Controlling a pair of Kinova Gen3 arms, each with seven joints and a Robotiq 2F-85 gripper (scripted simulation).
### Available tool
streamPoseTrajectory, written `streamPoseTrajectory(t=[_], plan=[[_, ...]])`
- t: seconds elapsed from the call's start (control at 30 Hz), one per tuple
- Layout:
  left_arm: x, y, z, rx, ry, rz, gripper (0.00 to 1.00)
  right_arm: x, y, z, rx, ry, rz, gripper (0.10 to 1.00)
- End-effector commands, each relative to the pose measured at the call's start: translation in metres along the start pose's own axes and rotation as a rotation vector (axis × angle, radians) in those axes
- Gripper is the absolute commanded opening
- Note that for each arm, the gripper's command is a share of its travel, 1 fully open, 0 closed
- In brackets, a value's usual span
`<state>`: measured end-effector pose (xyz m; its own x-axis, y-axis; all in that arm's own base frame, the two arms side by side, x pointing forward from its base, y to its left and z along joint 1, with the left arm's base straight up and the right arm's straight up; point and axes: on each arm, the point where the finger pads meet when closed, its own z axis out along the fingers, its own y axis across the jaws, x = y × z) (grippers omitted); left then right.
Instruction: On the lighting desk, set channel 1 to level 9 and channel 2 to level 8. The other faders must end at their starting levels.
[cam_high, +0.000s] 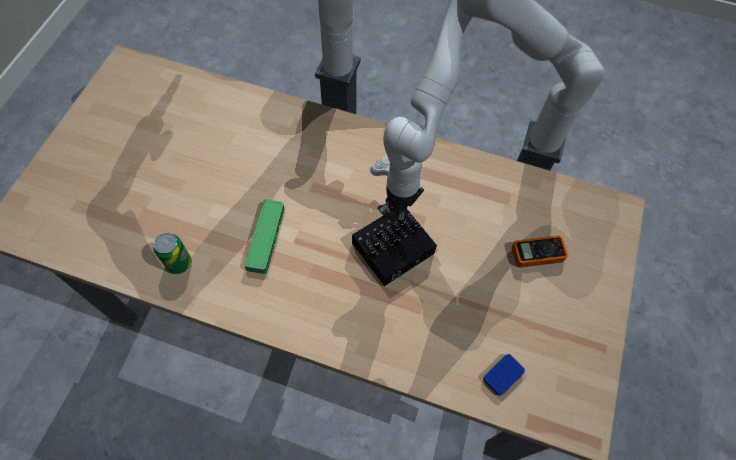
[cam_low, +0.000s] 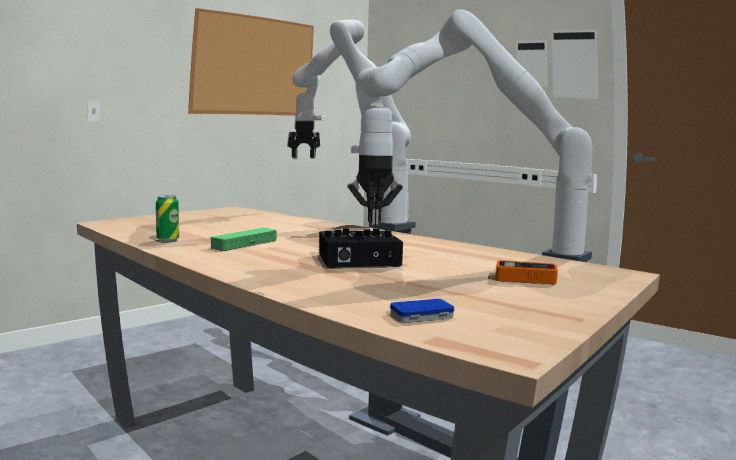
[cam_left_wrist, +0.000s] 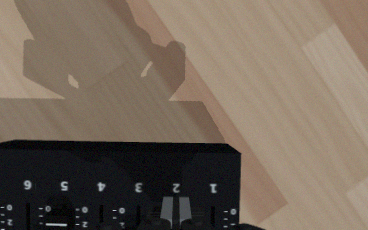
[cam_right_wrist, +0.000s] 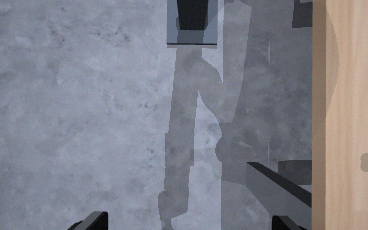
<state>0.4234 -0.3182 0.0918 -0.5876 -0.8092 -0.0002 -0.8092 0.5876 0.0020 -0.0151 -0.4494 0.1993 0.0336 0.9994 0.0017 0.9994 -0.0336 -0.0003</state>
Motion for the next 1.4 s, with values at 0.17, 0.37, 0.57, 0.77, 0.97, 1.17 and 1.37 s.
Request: streamPoseTrajectory(t=[0.17, 0.37, 0.57, 0.77, 0.97, 1.17, 1.37], plan=[[0.000, -0.001, -0.001, 0.002, 0.000, 0.000, 0.099, 0.000, 0.000, -0.001, 0.000, -0.002, 0.000, 1.000], [0.000, -0.001, 0.001, 0.002, 0.000, 0.000, 0.099, 0.000, 0.000, -0.001, 0.000, -0.002, 0.000, 1.000], [0.000, -0.001, 0.005, 0.002, 0.000, 0.000, 0.099, 0.000, 0.000, -0.001, 0.000, -0.002, 0.000, 1.000], [0.000, -0.001, 0.009, 0.002, 0.000, 0.000, 0.099, 0.000, 0.000, -0.001, 0.000, -0.002, 0.000, 1.000], [0.000, -0.001, 0.011, 0.002, 0.000, 0.000, 0.099, 0.000, 0.000, -0.001, 0.000, -0.002, 0.000, 1.000], [0.000, -0.001, 0.011, 0.002, 0.000, 0.000, 0.099, 0.000, 0.000, -0.001, 0.000, -0.002, 0.000, 1.000], [0.000, -0.001, 0.011, 0.002, 0.000, 0.000, 0.099, 0.000, 0.000, -0.001, 0.000, -0.002, 0.000, 1.000]])
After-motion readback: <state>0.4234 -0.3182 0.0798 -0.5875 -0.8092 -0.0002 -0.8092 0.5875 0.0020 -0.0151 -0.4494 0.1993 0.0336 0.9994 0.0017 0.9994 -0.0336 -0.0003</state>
